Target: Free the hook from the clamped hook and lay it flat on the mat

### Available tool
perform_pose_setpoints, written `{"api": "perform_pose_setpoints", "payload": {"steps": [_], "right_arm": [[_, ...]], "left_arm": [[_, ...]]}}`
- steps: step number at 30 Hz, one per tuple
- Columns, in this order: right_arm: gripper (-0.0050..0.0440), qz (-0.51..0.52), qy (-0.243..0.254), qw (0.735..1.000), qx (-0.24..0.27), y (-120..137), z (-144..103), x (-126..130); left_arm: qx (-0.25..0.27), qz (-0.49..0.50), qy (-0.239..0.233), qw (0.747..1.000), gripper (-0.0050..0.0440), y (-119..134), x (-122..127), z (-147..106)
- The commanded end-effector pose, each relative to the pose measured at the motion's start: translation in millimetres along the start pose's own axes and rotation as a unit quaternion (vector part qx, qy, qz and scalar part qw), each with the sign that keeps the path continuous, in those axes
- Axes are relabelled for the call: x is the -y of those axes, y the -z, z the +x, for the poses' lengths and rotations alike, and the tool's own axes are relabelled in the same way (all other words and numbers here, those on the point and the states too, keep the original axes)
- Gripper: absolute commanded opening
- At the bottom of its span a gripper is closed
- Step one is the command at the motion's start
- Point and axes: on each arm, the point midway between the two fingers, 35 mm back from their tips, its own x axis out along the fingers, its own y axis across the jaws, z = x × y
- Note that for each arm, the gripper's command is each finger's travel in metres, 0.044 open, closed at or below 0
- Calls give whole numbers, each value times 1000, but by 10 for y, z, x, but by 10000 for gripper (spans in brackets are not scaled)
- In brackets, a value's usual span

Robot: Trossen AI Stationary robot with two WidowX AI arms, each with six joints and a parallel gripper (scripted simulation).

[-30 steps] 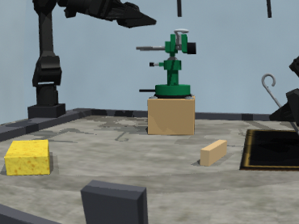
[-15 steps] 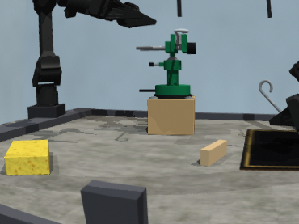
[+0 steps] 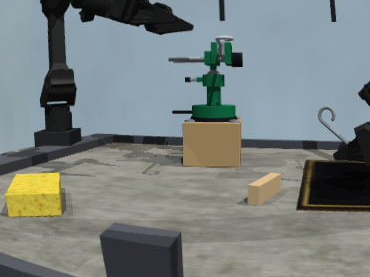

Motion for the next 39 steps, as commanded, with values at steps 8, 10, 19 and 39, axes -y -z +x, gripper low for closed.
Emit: {"api": "perform_pose_setpoints", "payload": {"steps": [8, 10, 19, 39], "right_arm": [[0, 1, -2, 1000, 4, 20, 17, -6], [0, 1, -2, 1000, 4, 32, 20, -4], [0, 0, -2, 1000, 3, 86, 33, 7], [23, 2, -2, 1000, 3, 100, 36, 10]], "left_arm": [[13, -6, 1, 1000, 440, -103, -5, -39], [13, -6, 1, 1000, 440, -103, -5, -39], [13, -6, 1, 1000, 440, -103, -5, -39], [13, -6, 1, 1000, 440, -103, -5, -39]]}}
